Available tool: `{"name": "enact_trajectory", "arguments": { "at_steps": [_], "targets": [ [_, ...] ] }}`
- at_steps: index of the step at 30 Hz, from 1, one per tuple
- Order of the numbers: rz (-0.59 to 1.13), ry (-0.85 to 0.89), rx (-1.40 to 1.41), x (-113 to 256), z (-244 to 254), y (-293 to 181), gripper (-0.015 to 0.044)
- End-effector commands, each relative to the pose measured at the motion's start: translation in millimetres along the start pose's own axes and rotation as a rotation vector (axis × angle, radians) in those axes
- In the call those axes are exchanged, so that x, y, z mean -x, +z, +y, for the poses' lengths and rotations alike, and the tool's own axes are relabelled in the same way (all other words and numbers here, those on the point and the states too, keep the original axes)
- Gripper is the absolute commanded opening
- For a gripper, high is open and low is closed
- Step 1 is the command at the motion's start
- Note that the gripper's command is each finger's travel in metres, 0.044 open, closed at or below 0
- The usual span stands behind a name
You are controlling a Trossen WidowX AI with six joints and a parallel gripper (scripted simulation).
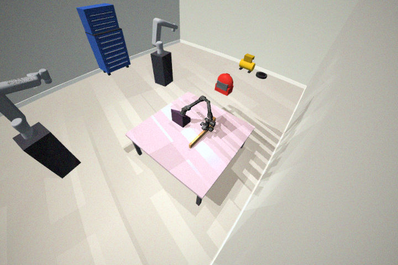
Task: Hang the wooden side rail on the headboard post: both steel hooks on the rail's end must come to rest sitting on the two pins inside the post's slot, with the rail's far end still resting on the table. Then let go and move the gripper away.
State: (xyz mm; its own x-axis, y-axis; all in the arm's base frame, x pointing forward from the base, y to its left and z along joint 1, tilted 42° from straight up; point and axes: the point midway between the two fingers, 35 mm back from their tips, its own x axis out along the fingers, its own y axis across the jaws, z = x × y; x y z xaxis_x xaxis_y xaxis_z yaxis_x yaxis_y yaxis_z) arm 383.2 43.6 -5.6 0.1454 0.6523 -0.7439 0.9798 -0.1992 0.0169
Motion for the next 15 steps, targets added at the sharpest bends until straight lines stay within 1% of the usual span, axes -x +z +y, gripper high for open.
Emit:
{"name": "enact_trajectory", "arguments": {
  "at_steps": [1,15],
  "targets": [
    [0.001,0.012,-0.003,4.2,1.7,-1.4,0.0000],
    [0.001,0.012,-0.003,3.8,2.5,-3.0,0.0000]
  ]
}}
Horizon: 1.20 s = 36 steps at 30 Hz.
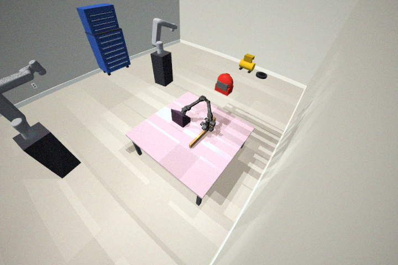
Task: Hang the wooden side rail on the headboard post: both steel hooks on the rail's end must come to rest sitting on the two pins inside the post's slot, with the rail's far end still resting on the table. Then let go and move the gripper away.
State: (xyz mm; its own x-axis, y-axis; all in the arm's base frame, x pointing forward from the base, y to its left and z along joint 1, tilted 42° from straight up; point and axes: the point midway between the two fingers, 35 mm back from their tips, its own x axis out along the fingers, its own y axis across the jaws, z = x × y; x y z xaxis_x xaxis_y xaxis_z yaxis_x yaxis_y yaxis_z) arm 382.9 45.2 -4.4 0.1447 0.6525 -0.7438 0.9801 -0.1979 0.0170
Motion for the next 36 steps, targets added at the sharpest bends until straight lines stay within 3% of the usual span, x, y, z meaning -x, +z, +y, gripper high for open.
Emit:
{"name": "enact_trajectory", "arguments": {
  "at_steps": [1,36],
  "targets": [
    [0.001,0.013,-0.004,3.9,3.2,-1.3,0.0000],
    [0.001,0.013,-0.004,5.7,4.9,-5.3,0.0000]
  ]
}}
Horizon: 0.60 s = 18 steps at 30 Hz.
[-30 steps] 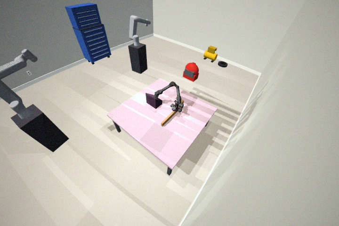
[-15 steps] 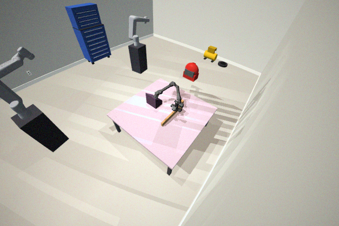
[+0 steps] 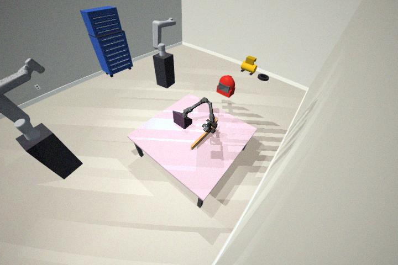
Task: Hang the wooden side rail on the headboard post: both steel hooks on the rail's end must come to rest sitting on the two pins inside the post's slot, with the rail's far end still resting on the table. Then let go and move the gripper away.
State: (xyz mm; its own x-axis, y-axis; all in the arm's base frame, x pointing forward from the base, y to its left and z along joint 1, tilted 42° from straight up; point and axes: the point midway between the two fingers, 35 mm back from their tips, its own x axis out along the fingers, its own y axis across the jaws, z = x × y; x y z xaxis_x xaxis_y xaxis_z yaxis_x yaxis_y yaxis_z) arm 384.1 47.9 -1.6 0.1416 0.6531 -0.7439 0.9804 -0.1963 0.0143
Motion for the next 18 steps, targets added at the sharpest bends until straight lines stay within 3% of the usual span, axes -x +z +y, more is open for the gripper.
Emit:
{"name": "enact_trajectory", "arguments": {
  "at_steps": [1,18],
  "targets": [
    [0.001,0.016,-0.003,5.5,4.1,-1.3,0.0000],
    [0.001,0.016,-0.003,4.2,2.2,-3.2,0.0000]
  ]
}}
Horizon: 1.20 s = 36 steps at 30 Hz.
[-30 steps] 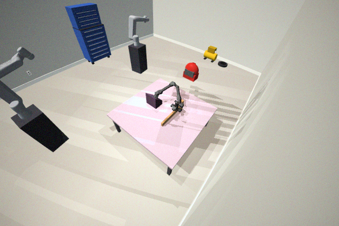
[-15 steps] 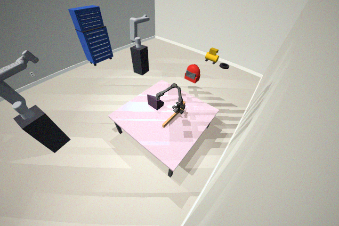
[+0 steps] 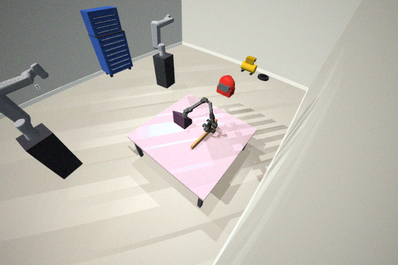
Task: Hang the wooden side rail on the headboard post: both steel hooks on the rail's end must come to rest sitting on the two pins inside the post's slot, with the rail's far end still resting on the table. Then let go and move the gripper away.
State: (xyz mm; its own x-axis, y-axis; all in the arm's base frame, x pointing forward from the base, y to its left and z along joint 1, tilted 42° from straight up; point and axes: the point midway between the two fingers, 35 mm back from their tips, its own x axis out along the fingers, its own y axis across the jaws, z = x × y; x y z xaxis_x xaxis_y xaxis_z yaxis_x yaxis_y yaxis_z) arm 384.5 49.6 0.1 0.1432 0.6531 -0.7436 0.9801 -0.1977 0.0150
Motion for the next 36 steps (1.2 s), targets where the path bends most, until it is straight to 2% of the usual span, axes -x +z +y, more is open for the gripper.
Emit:
{"name": "enact_trajectory", "arguments": {
  "at_steps": [1,36],
  "targets": [
    [0.001,0.014,-0.003,4.1,2.0,-0.9,0.0000],
    [0.001,0.015,-0.002,5.7,4.1,-5.0,0.0000]
  ]
}}
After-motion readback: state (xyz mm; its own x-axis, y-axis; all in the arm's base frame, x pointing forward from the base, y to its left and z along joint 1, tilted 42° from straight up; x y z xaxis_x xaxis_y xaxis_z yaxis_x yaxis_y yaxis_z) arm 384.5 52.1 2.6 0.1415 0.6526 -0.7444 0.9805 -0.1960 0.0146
